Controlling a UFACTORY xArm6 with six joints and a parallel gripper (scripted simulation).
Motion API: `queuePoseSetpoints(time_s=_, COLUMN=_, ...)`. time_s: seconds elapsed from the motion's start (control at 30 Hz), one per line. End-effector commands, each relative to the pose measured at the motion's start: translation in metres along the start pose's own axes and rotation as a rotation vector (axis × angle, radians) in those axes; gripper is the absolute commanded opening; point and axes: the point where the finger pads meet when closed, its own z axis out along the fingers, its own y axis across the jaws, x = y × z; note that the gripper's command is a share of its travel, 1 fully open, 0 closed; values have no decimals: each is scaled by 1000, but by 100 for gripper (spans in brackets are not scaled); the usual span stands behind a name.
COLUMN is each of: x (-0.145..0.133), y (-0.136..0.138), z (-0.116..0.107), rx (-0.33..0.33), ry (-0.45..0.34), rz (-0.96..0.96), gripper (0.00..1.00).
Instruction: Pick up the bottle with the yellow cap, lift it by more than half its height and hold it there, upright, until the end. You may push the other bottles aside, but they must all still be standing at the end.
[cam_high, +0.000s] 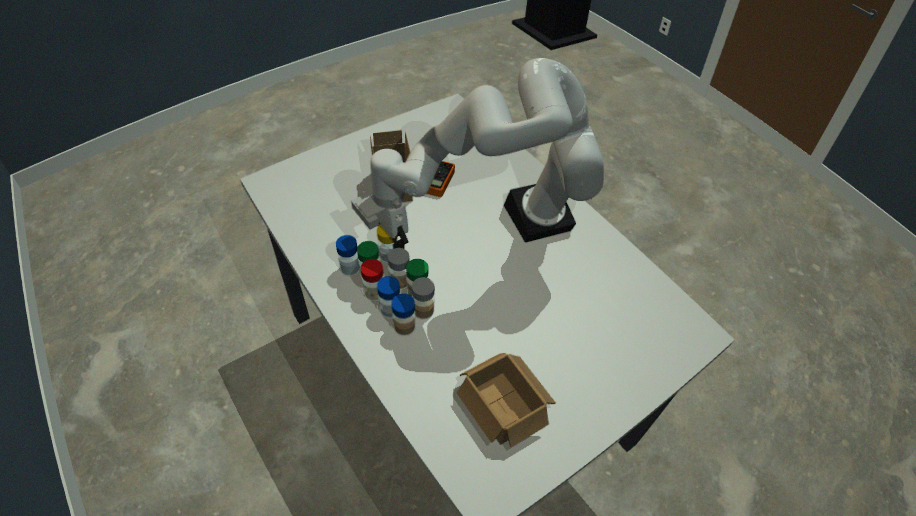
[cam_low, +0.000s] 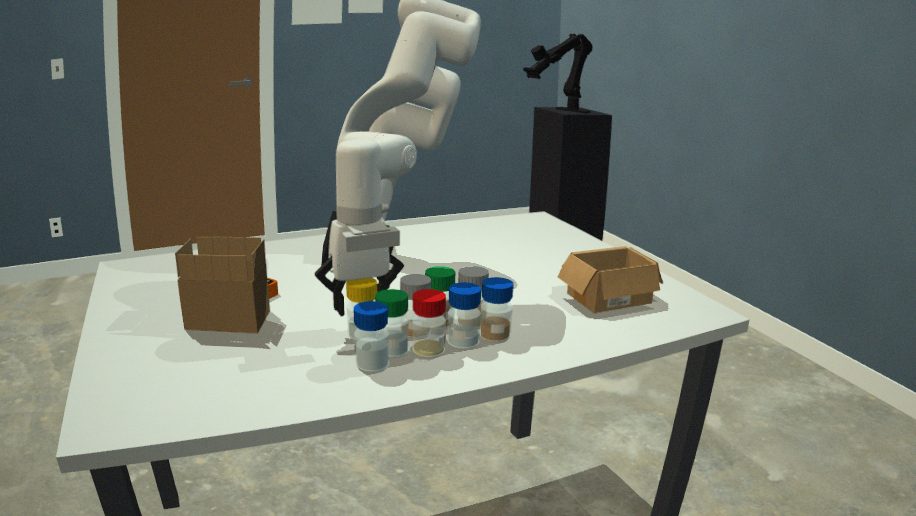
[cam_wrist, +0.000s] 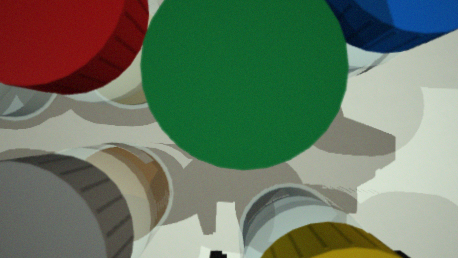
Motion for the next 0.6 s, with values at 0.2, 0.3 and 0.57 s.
queuePoseSetpoints(time_s=0.2, x=6, y=0, z=-1, rx=-1, ry=3, rz=0, gripper=79)
queuePoseSetpoints(time_s=0.3, x=9, y=0, z=-1, rx=-1, ry=3, rz=0, gripper=79)
queuePoseSetpoints(time_s=0.57, x=12, y=0, z=-1, rx=-1, ry=2, rz=0, gripper=79)
